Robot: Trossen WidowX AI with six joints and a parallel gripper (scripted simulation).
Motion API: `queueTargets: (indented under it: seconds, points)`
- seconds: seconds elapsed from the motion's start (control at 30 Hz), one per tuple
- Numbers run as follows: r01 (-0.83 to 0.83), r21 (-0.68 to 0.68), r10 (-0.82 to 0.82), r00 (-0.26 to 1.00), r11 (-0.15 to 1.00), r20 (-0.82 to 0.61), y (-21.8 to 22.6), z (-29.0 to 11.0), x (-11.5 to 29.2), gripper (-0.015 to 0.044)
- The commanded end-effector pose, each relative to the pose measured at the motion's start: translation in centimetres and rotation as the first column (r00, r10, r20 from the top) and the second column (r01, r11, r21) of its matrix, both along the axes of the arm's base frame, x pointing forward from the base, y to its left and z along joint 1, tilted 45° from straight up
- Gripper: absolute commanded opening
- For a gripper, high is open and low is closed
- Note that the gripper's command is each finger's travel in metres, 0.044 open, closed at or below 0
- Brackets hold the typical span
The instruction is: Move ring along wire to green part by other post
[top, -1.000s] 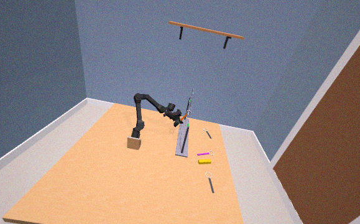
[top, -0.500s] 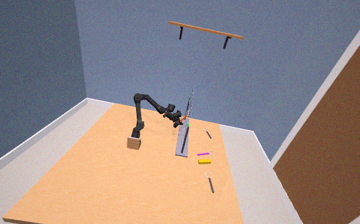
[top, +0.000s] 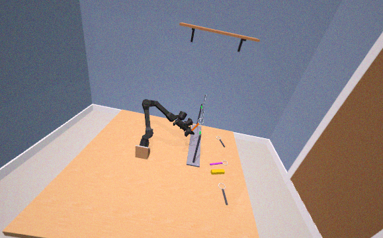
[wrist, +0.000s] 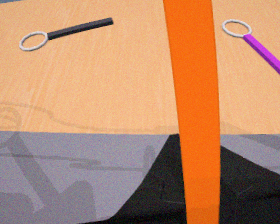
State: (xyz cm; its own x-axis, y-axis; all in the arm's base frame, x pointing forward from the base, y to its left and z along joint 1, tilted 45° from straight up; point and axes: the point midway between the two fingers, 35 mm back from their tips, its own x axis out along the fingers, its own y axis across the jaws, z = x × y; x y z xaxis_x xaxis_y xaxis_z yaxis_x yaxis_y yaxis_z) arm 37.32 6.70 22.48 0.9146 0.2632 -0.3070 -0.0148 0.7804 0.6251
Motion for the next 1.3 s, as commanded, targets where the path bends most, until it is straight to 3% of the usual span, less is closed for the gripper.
queueTargets:
  seconds: [0.0, 0.6, 1.27]
  points:
    - [0.002, -0.065, -0.003, 1.0, 0.998, -0.008, -1.1, -0.7, -0.1, -0.015]
    - [-0.003, -0.434, -0.024, 0.998, 0.901, -0.056, -6.8, -3.0, -0.9, -0.015]
    - [-0.039, -0.809, -0.074, 0.992, 0.586, -0.101, -14.4, -2.4, -1.9, -0.015]
